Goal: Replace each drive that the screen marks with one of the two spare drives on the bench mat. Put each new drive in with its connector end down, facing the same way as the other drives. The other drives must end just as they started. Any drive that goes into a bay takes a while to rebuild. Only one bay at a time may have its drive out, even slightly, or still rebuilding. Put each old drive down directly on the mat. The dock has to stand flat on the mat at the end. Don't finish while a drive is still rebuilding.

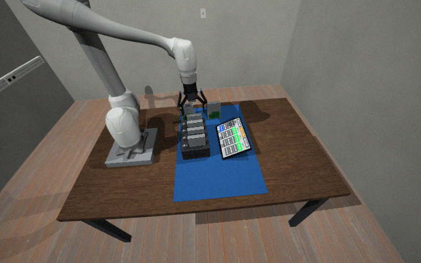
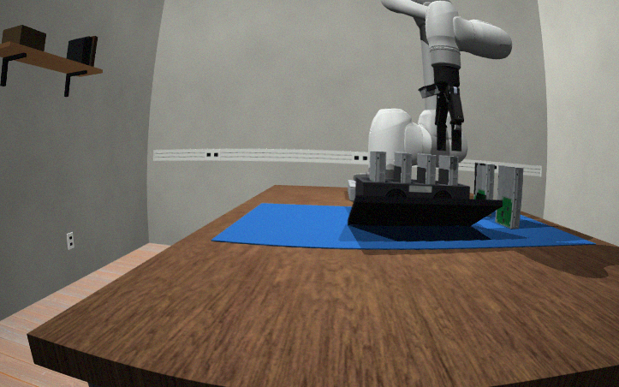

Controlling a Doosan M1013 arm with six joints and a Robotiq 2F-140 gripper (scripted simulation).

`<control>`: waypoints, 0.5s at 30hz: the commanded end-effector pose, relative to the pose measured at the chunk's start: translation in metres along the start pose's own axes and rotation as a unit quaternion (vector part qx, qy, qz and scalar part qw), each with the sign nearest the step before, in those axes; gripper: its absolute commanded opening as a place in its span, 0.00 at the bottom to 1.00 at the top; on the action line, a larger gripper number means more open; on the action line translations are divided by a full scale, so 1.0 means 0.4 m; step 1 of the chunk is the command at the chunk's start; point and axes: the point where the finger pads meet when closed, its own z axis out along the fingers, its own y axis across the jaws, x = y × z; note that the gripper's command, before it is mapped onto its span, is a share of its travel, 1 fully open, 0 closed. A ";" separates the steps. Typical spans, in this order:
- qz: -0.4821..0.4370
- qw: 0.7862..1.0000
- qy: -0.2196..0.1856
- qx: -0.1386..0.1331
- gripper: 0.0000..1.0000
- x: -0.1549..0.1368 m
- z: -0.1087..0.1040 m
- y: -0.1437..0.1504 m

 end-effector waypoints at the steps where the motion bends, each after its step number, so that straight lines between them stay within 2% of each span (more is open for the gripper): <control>1: 0.000 1.000 0.000 0.000 0.89 0.000 -0.023 -0.001; 8: 0.000 1.000 0.000 0.000 0.89 0.000 -0.084 -0.001; 15: 0.000 1.000 0.000 0.000 0.89 0.000 -0.106 -0.001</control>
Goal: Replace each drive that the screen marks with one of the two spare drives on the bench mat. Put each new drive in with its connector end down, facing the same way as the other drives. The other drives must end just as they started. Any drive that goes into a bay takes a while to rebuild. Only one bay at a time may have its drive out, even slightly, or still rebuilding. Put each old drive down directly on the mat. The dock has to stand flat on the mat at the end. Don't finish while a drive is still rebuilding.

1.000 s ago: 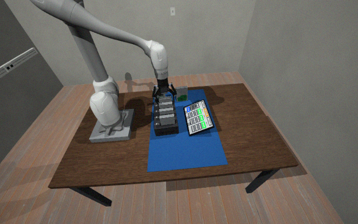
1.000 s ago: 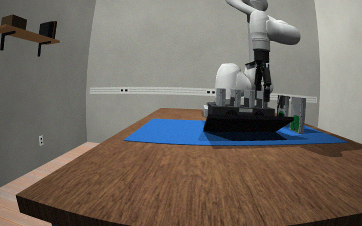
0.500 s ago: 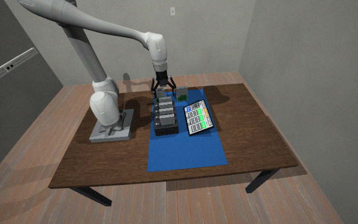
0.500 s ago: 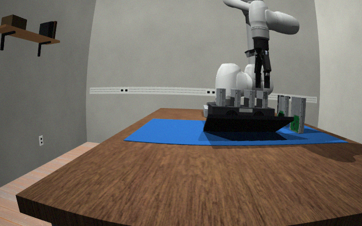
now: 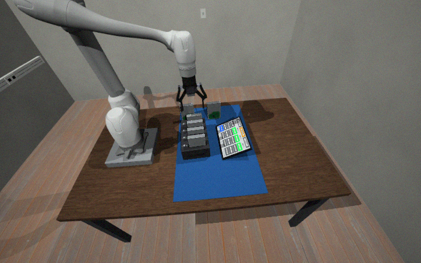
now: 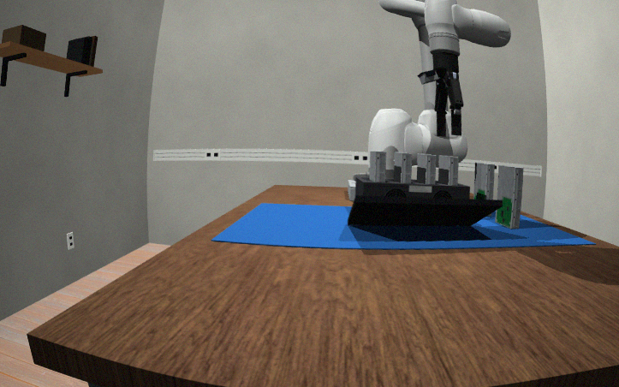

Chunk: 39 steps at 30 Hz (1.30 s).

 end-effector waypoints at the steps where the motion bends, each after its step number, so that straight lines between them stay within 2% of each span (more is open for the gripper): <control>1: 0.000 1.000 0.000 0.000 0.89 0.000 -0.007 -0.001; 5: 0.000 1.000 0.000 0.000 0.89 0.000 -0.007 -0.001; 6: 0.000 1.000 0.000 0.000 0.10 0.000 -0.007 -0.001; 39: 0.000 1.000 0.000 0.000 0.10 0.000 -0.007 -0.001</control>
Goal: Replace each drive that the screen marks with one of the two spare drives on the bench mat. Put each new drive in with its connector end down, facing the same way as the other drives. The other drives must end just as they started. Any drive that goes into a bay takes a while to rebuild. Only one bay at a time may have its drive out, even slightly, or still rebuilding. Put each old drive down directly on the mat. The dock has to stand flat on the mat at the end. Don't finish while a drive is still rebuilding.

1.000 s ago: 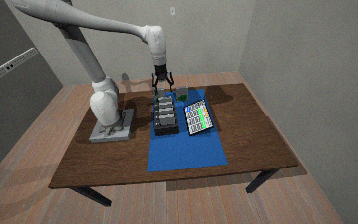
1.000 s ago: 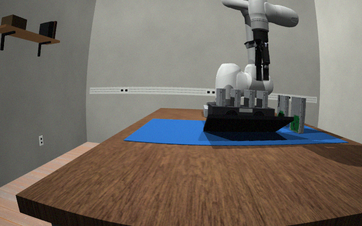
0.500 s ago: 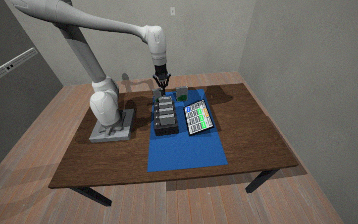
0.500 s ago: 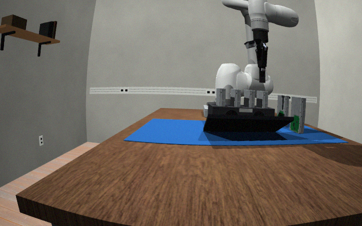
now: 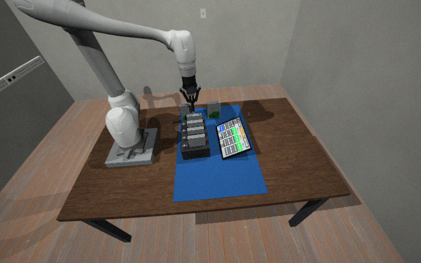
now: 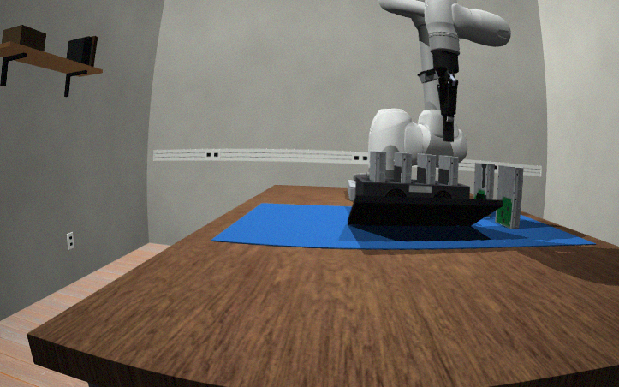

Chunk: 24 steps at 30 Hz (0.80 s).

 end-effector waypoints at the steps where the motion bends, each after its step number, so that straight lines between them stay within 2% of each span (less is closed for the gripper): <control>1: 0.000 1.000 0.000 0.000 0.10 0.000 -0.001 -0.001; 6: -0.038 0.999 0.000 0.000 0.10 0.009 -0.021 -0.033; 9: -0.108 0.994 0.000 0.000 0.10 0.029 -0.057 -0.092; 13: -0.229 0.973 0.001 0.001 0.10 0.077 -0.131 -0.210; 15: -0.229 0.973 0.001 0.001 0.10 0.077 -0.131 -0.210; 16: -0.294 0.956 0.000 0.001 0.10 0.093 -0.152 -0.244; 18: -0.332 0.943 0.004 0.002 0.10 0.130 -0.195 -0.313; 24: -0.458 0.889 0.014 0.004 0.10 0.223 -0.283 -0.446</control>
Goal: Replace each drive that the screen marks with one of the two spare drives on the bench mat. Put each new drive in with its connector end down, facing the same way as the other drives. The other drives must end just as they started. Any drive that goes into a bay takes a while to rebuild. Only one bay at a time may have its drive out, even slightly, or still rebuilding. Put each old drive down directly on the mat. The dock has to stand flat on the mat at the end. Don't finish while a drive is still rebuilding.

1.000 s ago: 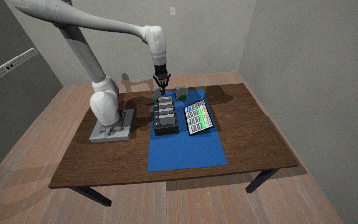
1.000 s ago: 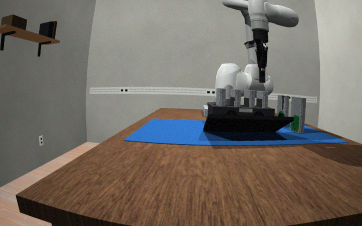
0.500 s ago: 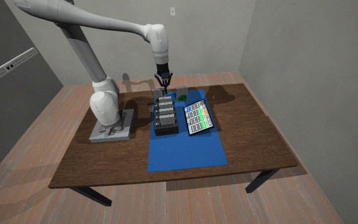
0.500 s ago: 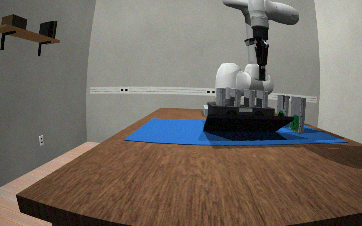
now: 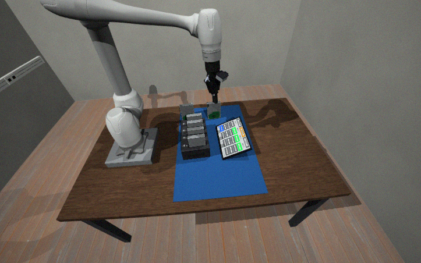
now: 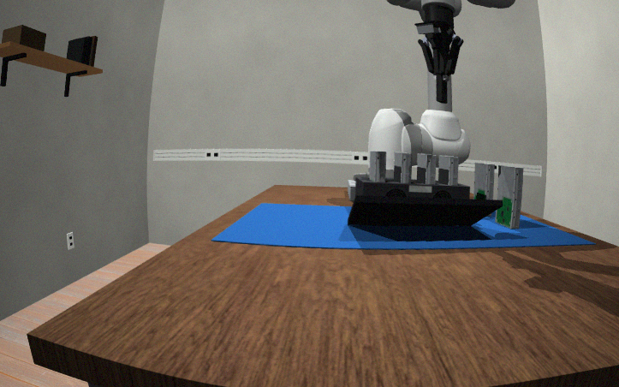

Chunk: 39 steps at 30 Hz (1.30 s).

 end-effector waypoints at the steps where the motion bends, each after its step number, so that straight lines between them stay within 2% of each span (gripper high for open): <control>1: -0.138 0.990 -0.012 0.006 0.10 0.154 -0.073 -0.042; 6: -0.250 0.968 -0.008 0.007 0.10 0.285 -0.131 -0.065; 8: -0.250 0.968 -0.008 0.007 0.10 0.285 -0.131 -0.065; 9: -0.313 0.950 -0.010 0.009 0.10 0.291 -0.134 -0.066; 14: -0.405 0.914 -0.024 0.015 0.10 0.295 -0.136 -0.066; 39: -0.405 0.914 -0.024 0.015 0.10 0.295 -0.136 -0.066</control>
